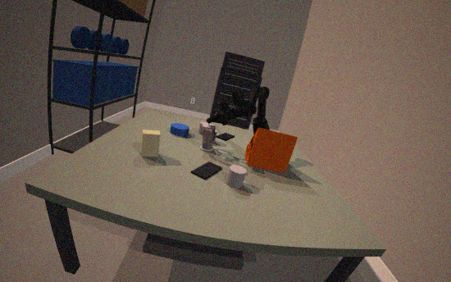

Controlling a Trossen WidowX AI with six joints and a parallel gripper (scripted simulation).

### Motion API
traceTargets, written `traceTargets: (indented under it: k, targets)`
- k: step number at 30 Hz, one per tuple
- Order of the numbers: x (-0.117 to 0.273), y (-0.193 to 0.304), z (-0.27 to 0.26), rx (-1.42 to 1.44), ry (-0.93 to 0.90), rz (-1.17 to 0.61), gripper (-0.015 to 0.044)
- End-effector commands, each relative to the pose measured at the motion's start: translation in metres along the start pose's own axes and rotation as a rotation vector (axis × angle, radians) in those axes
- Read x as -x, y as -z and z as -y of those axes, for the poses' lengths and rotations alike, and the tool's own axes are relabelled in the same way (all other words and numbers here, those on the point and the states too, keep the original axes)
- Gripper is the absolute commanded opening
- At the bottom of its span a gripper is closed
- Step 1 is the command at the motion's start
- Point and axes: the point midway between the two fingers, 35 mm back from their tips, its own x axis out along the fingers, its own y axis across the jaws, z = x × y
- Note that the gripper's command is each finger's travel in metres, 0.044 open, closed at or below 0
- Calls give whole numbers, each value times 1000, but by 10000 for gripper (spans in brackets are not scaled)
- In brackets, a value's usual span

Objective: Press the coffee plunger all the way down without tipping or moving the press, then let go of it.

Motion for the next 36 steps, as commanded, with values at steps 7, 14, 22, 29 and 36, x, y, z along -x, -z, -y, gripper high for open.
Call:
traceTargets:
  k: [7,14,22,29,36]
  targets:
    - [0,0,0,1,0,0,113]
    - [0,0,0,1,0,0,165]
    - [0,0,0,1,0,0,375]
    - [2,-3,-2,0,-2,-4,440]
    - [37,-42,-3,3,-5,-24,440]
